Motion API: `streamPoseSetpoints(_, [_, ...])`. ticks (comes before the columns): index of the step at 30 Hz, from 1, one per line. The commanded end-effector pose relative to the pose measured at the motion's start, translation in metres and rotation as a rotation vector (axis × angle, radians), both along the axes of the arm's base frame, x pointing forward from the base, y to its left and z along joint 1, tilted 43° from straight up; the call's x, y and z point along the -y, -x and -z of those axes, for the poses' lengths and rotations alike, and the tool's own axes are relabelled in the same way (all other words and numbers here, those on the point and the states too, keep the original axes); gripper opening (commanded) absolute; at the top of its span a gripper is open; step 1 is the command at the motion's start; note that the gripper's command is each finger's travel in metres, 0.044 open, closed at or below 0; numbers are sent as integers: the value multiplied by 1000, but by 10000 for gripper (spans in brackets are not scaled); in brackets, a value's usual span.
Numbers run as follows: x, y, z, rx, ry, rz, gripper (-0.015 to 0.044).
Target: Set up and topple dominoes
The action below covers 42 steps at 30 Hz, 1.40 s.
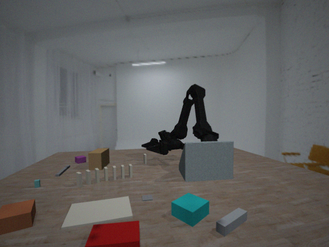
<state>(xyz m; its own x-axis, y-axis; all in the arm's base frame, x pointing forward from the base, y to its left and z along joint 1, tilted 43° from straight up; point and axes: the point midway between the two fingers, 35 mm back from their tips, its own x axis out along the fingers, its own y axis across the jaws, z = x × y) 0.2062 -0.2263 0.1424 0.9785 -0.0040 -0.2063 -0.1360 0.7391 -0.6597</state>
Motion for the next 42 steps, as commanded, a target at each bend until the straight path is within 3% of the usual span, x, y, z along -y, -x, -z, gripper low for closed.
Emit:
streamPoseSetpoints(1, [-8,-1,-7,-4,-7,6,440])
streamPoseSetpoints(5, [-7,-14,-3,-63,-53,21,440])
streamPoseSetpoints(12, [-12,-65,14,-345,-200,118,440])
streamPoseSetpoints(18, [-20,-75,35,-745,-283,424,440])
streamPoseSetpoints(23, [-28,-57,22,-1009,-165,740,440])
streamPoseSetpoints(31, [-36,-37,-30,-1146,187,1024,440])
streamPoseSetpoints(42, [-32,-37,-27,-1147,196,1028,440])
